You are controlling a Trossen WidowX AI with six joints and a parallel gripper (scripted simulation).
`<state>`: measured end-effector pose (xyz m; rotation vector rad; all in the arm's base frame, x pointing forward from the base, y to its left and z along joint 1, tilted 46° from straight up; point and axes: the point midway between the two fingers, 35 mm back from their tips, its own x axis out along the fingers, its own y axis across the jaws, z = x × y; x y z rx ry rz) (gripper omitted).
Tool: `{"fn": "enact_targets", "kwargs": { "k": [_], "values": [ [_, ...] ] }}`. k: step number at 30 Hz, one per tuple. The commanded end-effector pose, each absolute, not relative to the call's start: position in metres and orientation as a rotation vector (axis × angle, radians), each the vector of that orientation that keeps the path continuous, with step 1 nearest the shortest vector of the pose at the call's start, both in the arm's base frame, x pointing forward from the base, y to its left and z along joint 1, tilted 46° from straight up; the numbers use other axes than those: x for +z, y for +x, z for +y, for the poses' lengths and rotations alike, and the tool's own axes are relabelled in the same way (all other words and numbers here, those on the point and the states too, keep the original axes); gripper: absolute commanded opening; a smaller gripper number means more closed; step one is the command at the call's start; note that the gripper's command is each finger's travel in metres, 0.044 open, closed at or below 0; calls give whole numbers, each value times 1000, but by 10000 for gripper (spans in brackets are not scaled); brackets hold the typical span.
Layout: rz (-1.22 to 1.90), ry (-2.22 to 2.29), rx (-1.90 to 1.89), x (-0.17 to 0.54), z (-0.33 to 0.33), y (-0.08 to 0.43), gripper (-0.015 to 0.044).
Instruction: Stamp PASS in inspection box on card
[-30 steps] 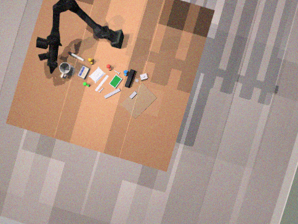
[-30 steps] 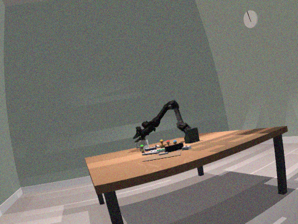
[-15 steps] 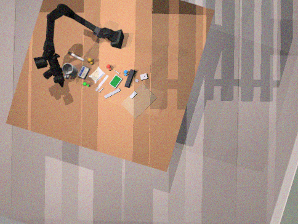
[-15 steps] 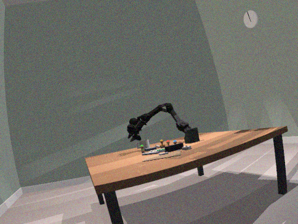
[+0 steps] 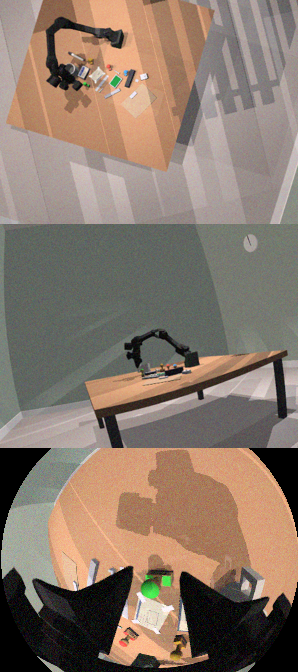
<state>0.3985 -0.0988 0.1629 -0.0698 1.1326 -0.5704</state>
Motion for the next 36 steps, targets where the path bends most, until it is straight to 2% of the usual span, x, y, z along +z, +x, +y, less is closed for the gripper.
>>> {"fn": "enact_targets", "kwargs": {
  "k": [1,36],
  "values": [
    [1437,-585,-662,144,-61,382,213],
    [1437,-584,-661,125,-80,383,213]
  ]
}}
